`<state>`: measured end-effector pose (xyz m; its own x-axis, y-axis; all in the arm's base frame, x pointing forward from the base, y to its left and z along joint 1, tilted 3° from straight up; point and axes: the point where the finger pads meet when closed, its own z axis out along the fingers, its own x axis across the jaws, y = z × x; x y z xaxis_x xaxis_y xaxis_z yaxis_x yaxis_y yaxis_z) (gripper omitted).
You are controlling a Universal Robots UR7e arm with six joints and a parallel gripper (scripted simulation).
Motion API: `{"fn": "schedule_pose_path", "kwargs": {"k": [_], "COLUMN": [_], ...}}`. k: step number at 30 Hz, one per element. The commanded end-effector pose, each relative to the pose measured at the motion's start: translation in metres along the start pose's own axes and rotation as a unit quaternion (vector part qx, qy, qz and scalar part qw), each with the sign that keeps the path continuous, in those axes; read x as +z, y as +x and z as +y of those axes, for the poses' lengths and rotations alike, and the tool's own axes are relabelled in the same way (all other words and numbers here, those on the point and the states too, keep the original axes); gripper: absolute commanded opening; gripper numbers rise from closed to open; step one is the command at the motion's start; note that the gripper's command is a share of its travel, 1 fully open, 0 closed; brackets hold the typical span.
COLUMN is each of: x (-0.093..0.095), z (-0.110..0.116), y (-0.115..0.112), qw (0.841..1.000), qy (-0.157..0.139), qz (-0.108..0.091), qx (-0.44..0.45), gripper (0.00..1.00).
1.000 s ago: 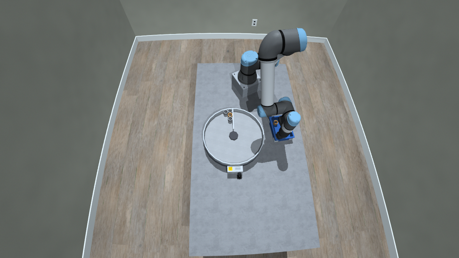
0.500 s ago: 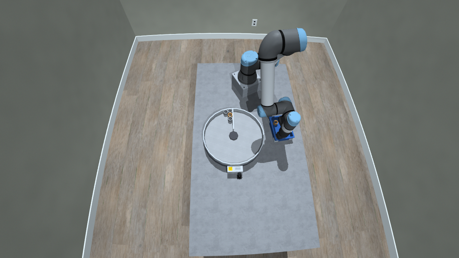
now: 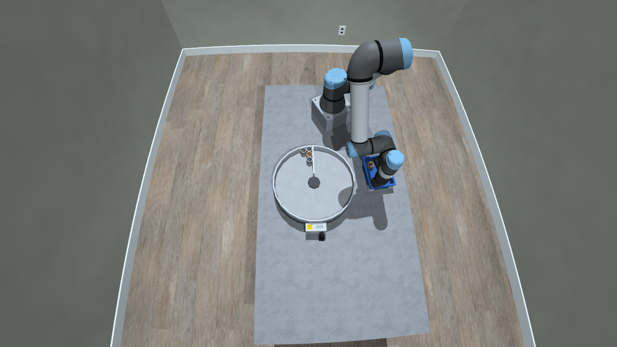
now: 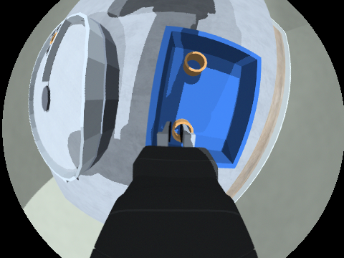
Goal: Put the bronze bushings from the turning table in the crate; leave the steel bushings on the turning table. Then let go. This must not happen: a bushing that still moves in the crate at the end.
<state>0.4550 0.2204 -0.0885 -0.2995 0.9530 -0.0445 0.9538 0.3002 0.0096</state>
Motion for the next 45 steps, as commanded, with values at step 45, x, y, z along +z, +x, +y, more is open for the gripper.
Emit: {"fn": "schedule_pose_path", "kwargs": {"k": [45], "x": [-0.012], "z": [0.001], "y": [-0.001], "qw": [1.000], "qy": [-0.001], "qz": [0.000], "qx": [0.000], "gripper": [0.42]}}
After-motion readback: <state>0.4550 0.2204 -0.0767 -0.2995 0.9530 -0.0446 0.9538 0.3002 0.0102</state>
